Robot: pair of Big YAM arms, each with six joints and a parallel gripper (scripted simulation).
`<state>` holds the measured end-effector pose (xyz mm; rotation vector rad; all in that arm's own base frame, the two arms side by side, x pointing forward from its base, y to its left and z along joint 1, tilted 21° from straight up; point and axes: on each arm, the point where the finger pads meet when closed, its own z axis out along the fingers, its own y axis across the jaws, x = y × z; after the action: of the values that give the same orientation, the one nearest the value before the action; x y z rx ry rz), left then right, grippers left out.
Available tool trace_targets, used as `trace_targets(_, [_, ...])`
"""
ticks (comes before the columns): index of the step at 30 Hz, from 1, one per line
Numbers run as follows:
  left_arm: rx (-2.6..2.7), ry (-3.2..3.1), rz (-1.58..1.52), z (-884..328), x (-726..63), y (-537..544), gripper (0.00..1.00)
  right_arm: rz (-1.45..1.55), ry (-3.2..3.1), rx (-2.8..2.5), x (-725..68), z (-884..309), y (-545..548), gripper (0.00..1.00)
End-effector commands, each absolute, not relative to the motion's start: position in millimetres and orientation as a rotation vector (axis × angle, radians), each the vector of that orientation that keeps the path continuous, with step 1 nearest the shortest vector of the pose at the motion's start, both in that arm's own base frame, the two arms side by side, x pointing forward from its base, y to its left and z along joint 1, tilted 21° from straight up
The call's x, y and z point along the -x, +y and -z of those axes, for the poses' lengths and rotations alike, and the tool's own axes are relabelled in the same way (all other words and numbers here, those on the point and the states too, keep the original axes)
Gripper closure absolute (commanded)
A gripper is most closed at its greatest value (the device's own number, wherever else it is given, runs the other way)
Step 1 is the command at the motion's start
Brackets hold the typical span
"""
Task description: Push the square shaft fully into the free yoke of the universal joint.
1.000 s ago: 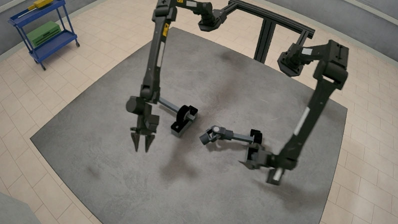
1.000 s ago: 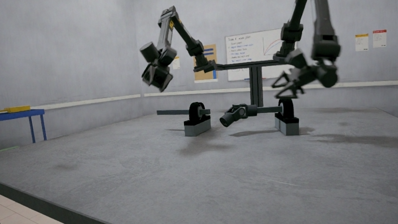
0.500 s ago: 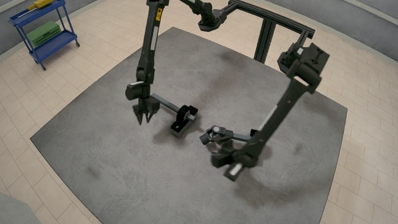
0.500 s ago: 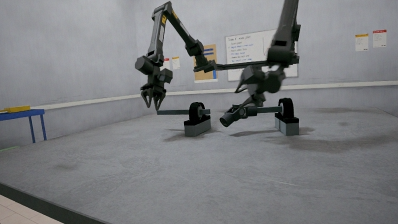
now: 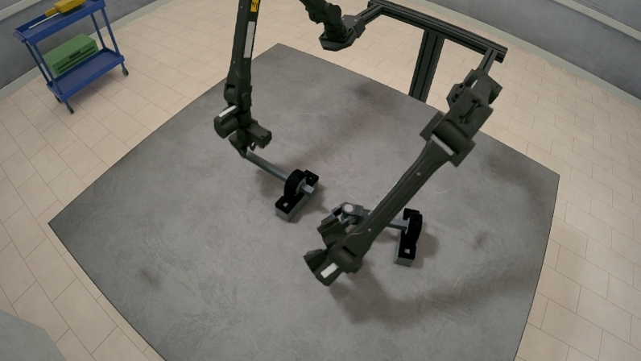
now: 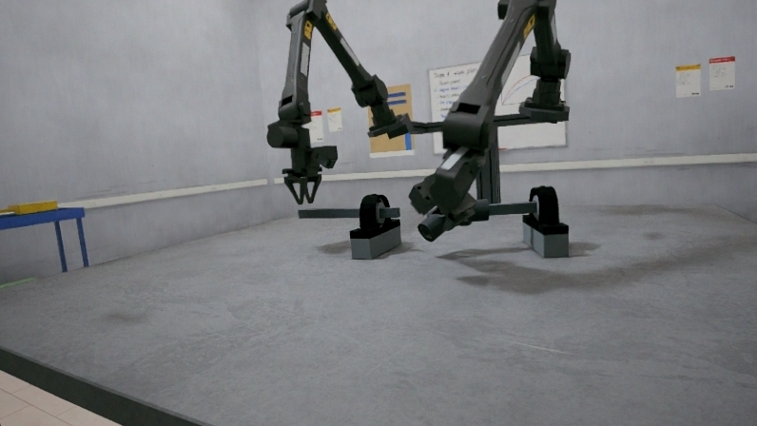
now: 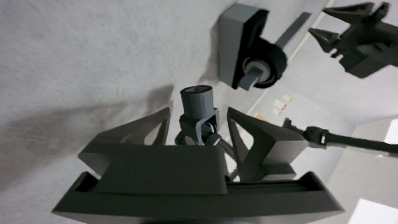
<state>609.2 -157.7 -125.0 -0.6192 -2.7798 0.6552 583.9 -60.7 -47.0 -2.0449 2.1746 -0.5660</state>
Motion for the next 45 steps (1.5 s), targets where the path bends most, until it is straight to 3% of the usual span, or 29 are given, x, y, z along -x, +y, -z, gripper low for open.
trace_targets(1, [0.504,-2.701,-0.562,128,-605,-172,0.25,0.538,2.187,2.127,-562,53,-75,0.53])
trace_targets(18, [0.514,-2.695,-0.475,108,-608,-167,0.25,0.572,2.161,2.108,-585,59,-69,0.53])
trace_targets(45, [0.51,-2.657,-0.473,170,-578,-181,0.25,0.571,2.175,2.095,-592,85,-82,0.53])
